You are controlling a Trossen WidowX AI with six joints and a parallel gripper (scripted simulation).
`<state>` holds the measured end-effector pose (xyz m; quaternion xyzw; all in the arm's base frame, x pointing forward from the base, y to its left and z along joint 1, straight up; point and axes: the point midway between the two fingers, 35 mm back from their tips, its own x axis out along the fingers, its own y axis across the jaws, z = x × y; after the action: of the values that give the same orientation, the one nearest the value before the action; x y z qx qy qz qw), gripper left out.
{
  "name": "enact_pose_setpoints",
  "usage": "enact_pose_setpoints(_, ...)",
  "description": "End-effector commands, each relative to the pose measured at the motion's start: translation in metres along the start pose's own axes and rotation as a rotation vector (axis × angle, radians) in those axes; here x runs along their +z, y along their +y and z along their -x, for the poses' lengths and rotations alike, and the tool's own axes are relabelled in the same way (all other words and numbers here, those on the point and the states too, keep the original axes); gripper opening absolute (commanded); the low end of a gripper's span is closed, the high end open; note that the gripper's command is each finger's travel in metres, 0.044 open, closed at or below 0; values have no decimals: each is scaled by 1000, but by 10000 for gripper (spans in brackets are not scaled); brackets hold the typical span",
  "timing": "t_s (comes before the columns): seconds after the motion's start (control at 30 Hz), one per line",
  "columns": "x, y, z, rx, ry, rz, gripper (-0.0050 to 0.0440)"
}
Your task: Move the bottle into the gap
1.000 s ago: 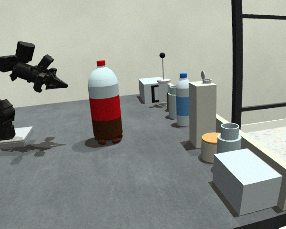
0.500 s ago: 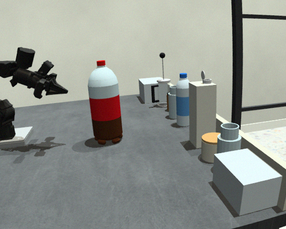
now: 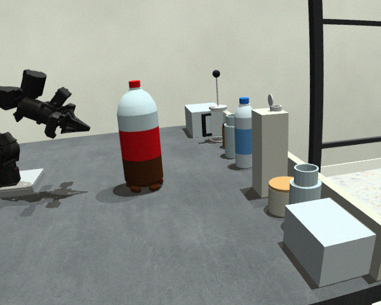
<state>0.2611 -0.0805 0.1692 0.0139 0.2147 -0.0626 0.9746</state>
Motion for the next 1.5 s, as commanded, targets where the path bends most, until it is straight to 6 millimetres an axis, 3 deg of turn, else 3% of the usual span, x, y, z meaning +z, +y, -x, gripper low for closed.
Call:
enact_pose_setpoints(0.0, -4, -1, -2, -1, 0, 3, -50)
enact_pose_setpoints(1.47, -59, -2, -30, -1, 1, 3, -50)
